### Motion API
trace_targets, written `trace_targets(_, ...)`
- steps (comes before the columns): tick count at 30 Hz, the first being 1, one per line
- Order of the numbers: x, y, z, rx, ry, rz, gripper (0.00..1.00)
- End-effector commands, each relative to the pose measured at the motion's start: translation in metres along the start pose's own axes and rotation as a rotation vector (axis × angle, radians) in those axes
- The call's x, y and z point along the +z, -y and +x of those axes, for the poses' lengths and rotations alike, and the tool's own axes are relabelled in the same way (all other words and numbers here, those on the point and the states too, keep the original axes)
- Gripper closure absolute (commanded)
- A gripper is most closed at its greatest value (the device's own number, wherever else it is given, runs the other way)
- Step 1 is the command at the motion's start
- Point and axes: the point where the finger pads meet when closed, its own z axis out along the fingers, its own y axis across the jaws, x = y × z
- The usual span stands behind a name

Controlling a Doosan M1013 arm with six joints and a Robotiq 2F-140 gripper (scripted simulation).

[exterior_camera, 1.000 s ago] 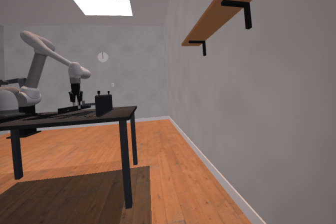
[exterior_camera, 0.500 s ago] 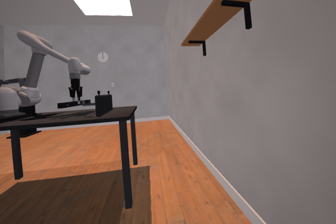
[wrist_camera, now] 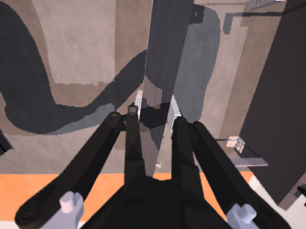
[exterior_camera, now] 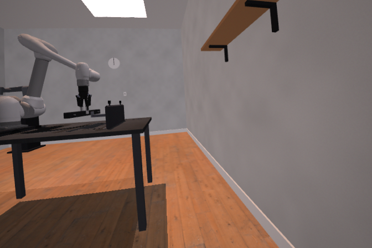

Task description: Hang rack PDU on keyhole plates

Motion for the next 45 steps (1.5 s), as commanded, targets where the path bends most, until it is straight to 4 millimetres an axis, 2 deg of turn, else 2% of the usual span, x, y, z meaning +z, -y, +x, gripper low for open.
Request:
trace_targets(1,0.0,0.0,0.0,0.0,0.0,0.0,1.0)
trace_targets(18,0.0,0.0,0.0,-0.016,0.0,0.0,1.0)
trace_targets(27,0.0,-0.004,0.0,-0.154,0.0,0.0,1.0)
trace_targets(28,0.0,-0.007,0.0,-0.17,0.0,0.0,1.0)
trace_targets(33,0.0,-0.047,0.002,-0.17,0.0,0.0,1.0)
trace_targets(35,0.0,-0.047,0.002,-0.17,0.0,0.0,1.0)
trace_targets(40,0.0,-0.076,0.004,-0.17,0.0,0.0,1.0)
trace_targets(45,0.0,-0.089,0.004,-0.17,0.0,0.0,1.0)
